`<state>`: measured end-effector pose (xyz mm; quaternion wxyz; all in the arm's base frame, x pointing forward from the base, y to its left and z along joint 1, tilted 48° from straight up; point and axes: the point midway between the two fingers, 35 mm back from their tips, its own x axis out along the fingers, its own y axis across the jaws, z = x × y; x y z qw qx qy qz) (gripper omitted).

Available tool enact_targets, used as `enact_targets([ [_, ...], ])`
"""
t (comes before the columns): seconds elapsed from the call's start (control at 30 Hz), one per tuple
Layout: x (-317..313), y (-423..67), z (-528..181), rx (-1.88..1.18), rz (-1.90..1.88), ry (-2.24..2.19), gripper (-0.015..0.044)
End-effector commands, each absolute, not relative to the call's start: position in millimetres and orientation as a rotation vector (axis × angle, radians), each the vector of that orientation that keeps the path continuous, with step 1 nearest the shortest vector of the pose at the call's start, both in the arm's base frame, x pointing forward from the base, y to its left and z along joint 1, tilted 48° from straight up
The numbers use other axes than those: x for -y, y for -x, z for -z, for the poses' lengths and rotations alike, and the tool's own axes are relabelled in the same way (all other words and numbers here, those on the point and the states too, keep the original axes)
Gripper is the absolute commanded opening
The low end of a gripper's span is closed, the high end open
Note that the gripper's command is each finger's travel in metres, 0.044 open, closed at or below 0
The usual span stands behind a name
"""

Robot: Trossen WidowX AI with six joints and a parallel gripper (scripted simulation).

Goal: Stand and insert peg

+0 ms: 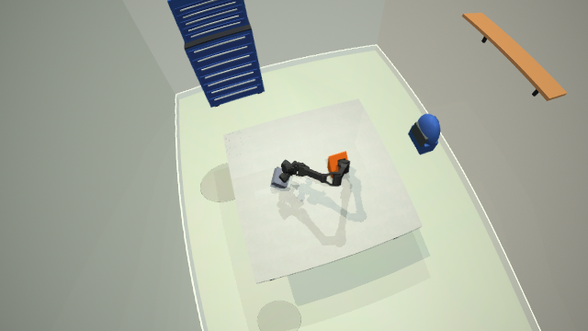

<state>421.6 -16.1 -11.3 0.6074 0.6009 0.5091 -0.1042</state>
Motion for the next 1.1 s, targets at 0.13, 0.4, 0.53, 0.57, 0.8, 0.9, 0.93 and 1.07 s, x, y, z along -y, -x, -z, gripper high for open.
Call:
enact_targets([
  [0.13,14.2,-420.6,16.0,-1.181,0.245,-1.391,0.0000],
  [0.4,12.7,-422.4,19.3,-1.181,0.245,-1.391,0.0000],
  [0.53,11.9,-423.7,21.1,-1.181,0.245,-1.391,0.0000],
  [0.57,11.7,-424.0,21.5,-1.181,0.245,-1.391,0.0000],
  [0.8,9.7,-426.5,24.6,-1.181,0.245,-1.391,0.0000],
  [0.9,8.8,-427.6,25.9,-1.181,0.244,-1.391,0.0000],
  [0.93,8.5,-427.9,26.4,-1.180,0.244,-1.391,0.0000],
  [1.07,7.2,-429.3,28.1,-1.180,0.244,-1.391,0.0000],
])
